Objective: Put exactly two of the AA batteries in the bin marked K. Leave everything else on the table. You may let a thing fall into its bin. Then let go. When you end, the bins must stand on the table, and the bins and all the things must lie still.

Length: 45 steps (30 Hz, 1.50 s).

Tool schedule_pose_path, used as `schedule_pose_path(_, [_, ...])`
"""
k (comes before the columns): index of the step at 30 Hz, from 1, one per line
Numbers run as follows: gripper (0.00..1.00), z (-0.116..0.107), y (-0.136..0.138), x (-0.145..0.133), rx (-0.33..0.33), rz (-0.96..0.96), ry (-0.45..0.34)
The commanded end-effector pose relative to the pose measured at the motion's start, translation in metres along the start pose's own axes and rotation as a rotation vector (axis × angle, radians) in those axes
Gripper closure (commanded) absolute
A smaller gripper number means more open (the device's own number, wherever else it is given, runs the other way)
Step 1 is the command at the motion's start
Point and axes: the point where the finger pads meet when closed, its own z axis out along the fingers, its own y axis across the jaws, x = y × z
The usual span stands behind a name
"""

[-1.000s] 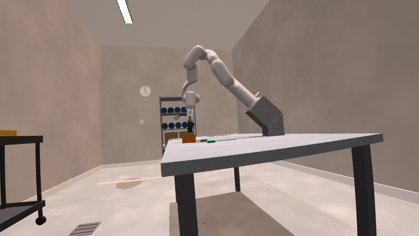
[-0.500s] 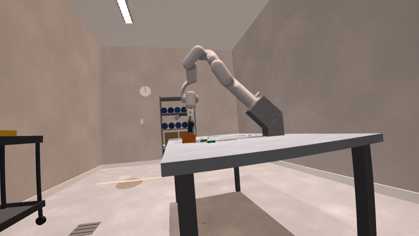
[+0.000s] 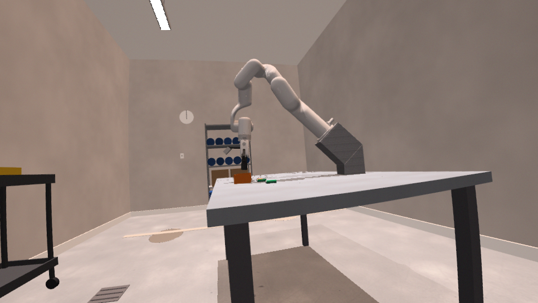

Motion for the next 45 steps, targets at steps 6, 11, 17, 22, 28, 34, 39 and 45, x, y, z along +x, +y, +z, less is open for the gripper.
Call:
schedule_pose_path(6, [1.0,-0.001,0.0,0.001,-0.016,0.001,-0.071])
schedule_pose_path(11, [1.0,-0.001,0.0,0.001,-0.016,0.001,-0.071])
schedule_pose_path(17, [1.0,-0.001,0.0,0.001,-0.016,0.001,-0.071])
schedule_pose_path(22, [1.0,-0.001,0.0,0.001,-0.016,0.001,-0.071])
schedule_pose_path(28, [1.0,-0.001,0.0,0.001,-0.016,0.001,-0.071])
schedule_pose_path(34, [1.0,0.009,0.0,0.001,-0.016,0.001,-0.071])
schedule_pose_path(39, [1.0,0.015,0.0,0.0,-0.016,0.001,-0.071])
schedule_pose_path(45, [1.0,0.016,0.0,0.0,-0.016,0.001,-0.071])
